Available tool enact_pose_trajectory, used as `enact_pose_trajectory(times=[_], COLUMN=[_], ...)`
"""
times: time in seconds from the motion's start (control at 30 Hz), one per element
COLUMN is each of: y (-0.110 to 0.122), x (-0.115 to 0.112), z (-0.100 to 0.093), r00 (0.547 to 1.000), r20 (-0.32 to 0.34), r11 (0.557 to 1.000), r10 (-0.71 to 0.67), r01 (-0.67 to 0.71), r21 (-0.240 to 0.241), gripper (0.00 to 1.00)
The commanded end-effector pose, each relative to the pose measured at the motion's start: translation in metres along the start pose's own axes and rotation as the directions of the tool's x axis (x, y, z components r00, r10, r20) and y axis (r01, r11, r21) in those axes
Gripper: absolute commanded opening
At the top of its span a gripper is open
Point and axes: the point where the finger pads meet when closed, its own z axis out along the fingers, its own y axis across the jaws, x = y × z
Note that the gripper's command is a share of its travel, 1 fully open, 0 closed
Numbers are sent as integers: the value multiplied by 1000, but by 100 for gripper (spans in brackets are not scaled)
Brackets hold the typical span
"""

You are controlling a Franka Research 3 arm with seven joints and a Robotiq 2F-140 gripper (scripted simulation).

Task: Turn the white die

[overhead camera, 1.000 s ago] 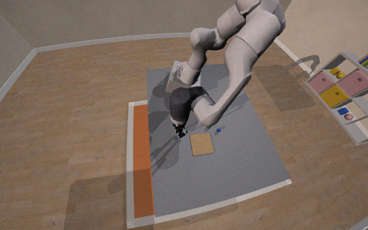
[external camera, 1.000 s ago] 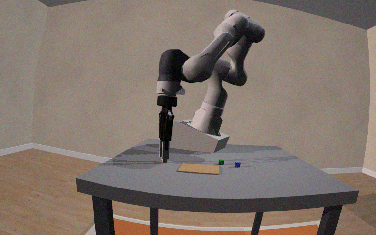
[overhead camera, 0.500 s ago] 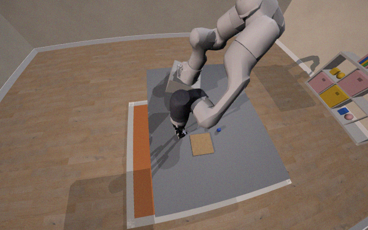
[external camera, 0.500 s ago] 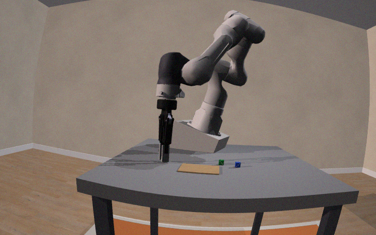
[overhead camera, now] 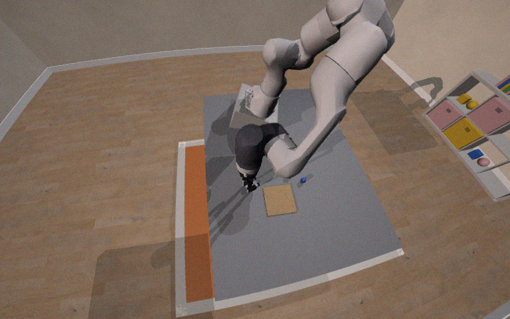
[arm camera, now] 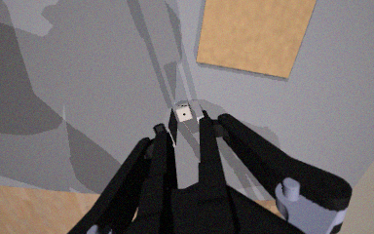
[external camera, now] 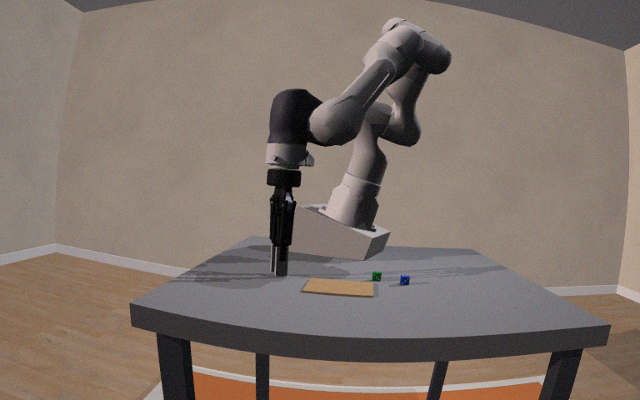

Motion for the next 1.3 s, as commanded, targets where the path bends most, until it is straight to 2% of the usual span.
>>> enact_pose_trajectory(times=[0.0, 0.6, 0.63, 1.27], y=[0, 0, 0, 0], x=[-1, -1, -1, -1], z=[0, 0, 0, 0], r00=[1000, 1000, 1000, 1000], r20=[3, 3, 3, 3], r11=[1000, 1000, 1000, 1000], r10=[-6, -6, -6, -6], r01=[6, 6, 6, 6], r21=[0, 0, 0, 0], gripper=[21, 21, 9, 9])
